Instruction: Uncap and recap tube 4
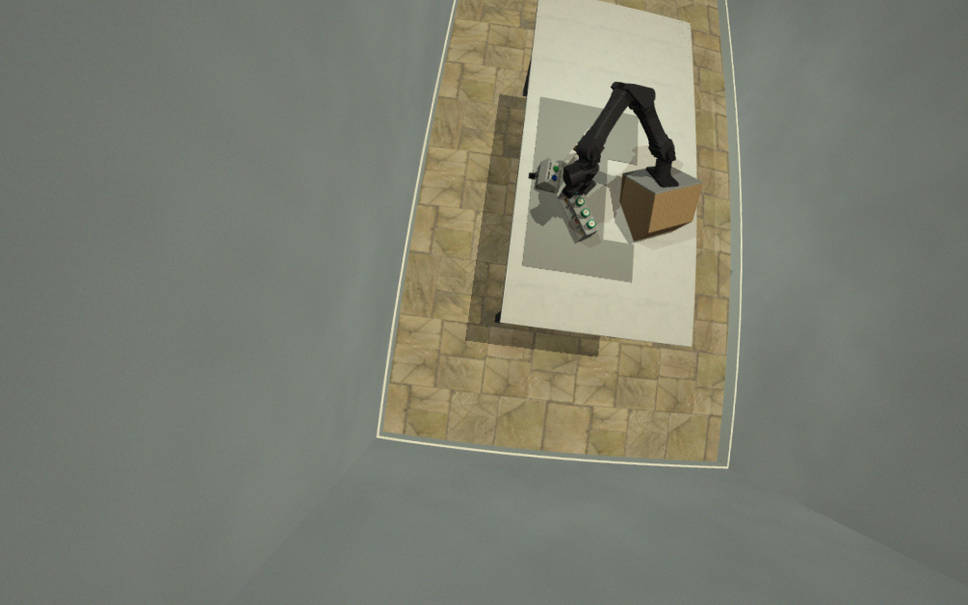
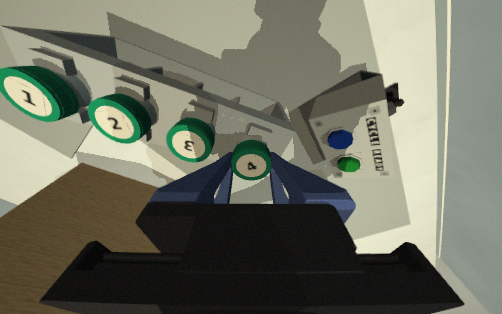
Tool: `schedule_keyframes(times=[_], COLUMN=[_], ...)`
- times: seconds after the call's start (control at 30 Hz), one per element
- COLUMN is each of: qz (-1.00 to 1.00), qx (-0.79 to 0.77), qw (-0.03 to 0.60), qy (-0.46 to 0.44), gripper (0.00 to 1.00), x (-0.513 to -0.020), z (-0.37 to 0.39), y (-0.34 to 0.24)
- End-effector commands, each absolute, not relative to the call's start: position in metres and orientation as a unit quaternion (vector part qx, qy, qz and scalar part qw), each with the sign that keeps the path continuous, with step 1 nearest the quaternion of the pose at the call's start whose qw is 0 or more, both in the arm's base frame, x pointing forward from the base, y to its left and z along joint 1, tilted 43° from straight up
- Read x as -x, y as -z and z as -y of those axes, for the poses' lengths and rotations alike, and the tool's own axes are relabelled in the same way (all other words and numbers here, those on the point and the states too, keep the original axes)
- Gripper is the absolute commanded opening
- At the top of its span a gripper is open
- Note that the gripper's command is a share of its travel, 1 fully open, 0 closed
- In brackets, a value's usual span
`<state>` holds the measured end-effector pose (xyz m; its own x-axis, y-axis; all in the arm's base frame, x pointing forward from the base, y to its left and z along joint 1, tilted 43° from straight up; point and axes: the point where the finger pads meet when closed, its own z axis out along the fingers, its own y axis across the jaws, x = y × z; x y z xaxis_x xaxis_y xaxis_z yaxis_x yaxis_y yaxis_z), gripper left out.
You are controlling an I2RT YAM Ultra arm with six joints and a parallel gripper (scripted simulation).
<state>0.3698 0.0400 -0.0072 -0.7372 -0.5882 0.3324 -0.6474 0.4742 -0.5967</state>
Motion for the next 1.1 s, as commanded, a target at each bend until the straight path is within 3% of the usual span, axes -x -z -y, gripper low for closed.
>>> schedule_keyframes(times=[0.0,0.63,0.9,0.93,1.07], qz=[0.879,0.929,0.929,0.929,0.929], qx=[-0.306,-0.047,-0.039,-0.039,-0.040], qw=[-0.008,-0.113,-0.116,-0.116,-0.113], qy=[-0.367,-0.350,-0.349,-0.349,-0.350], gripper=[0.00,0.00,0.00,0.49,0.49], x=[-0.3787,-0.3807,-0.3802,-0.3803,-0.3793], z=[-0.0549,-0.0548,-0.0544,-0.0544,-0.0539], y=[-0.0007,0.0014,0.0014,0.0014,0.0012])
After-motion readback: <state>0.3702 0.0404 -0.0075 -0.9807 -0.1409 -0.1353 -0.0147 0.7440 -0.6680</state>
